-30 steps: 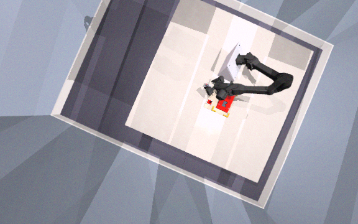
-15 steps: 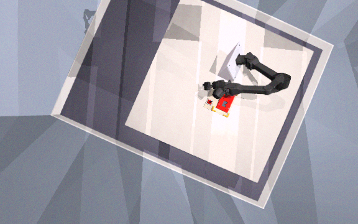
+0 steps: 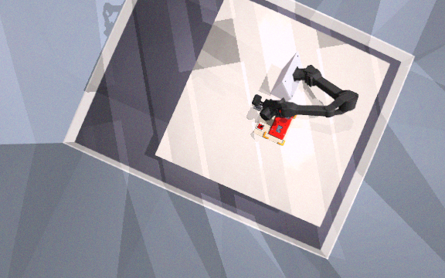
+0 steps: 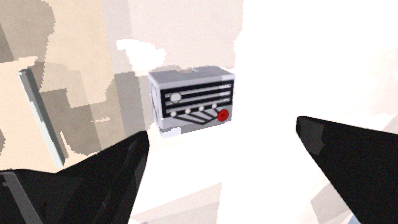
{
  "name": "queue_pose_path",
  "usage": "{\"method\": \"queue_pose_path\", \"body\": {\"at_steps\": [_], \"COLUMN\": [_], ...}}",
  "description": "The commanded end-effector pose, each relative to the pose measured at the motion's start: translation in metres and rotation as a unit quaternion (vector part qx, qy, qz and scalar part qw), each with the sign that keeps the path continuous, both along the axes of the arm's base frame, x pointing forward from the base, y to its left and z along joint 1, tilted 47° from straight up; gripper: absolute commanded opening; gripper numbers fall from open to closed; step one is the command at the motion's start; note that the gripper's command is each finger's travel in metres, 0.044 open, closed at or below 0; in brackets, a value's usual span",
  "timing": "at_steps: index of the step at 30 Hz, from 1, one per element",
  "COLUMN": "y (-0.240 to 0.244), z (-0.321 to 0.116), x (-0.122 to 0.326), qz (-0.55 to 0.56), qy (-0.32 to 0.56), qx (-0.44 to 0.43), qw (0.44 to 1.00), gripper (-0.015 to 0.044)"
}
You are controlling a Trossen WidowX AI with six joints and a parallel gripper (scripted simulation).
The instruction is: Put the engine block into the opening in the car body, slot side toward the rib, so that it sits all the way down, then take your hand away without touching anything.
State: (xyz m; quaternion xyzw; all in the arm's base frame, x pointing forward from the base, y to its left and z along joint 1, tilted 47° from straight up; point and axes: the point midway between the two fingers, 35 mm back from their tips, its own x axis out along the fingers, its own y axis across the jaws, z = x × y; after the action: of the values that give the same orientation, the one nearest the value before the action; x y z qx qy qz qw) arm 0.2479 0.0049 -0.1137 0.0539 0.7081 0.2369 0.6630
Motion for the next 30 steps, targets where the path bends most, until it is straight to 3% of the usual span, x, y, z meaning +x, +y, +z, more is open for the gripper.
{"method": "queue_pose_path", "body": {"at_steps": [1,15,30], "y": [-0.001,-0.005,-0.011], "z": [0.0,0.001,0.004], "x": [0.002,0.003,0.006], "qz": [-0.064,-0.269,-0.462], "qy": [0.03,0.145,0.276], "qx": [0.01,0.037,0.059], "qw": [0.997,0.951,0.841], "gripper": [0.044,0.044,0.044]}}
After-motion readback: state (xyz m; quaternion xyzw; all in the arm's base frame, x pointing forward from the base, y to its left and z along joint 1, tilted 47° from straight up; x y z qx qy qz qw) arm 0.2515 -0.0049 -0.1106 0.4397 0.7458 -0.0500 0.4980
